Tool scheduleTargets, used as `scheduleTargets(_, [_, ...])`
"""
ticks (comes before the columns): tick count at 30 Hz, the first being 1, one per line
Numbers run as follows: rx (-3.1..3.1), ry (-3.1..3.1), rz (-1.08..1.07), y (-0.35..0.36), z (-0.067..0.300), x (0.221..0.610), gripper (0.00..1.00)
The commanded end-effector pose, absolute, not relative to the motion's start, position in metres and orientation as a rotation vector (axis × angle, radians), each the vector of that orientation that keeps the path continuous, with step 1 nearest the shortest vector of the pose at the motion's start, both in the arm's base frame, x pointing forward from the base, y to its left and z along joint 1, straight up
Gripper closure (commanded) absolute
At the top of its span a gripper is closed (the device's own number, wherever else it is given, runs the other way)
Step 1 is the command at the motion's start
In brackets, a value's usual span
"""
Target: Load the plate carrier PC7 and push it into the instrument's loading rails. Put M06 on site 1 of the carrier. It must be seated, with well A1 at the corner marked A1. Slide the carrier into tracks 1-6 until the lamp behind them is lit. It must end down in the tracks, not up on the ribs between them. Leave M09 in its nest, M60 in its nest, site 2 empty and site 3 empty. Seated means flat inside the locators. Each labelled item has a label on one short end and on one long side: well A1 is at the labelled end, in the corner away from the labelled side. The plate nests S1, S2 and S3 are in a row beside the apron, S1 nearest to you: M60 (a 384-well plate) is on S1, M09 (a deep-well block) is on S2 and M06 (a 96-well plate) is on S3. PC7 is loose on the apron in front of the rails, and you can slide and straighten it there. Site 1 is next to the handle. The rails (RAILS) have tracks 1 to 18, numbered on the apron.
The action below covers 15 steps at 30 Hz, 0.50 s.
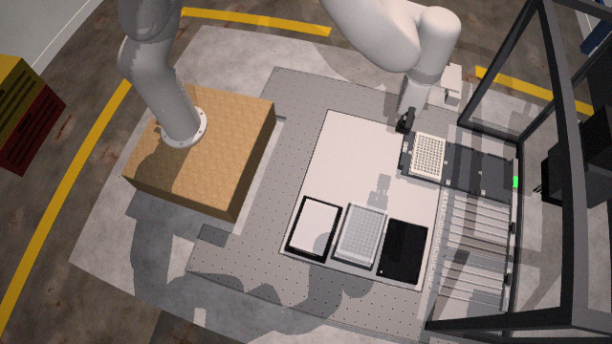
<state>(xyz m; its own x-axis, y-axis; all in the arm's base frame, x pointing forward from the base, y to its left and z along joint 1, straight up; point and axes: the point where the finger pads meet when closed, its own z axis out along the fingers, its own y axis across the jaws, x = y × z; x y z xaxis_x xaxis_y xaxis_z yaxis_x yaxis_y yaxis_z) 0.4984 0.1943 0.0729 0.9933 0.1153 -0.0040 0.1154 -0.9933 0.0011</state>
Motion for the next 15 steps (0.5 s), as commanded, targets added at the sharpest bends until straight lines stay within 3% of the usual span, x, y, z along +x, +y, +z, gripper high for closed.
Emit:
scheduleTargets(1, [3.136,0.182,0.0,0.195,0.082,0.5,0.19])
scheduleTargets(15, [3.136,0.182,0.0,0.195,0.095,0.5,0.19])
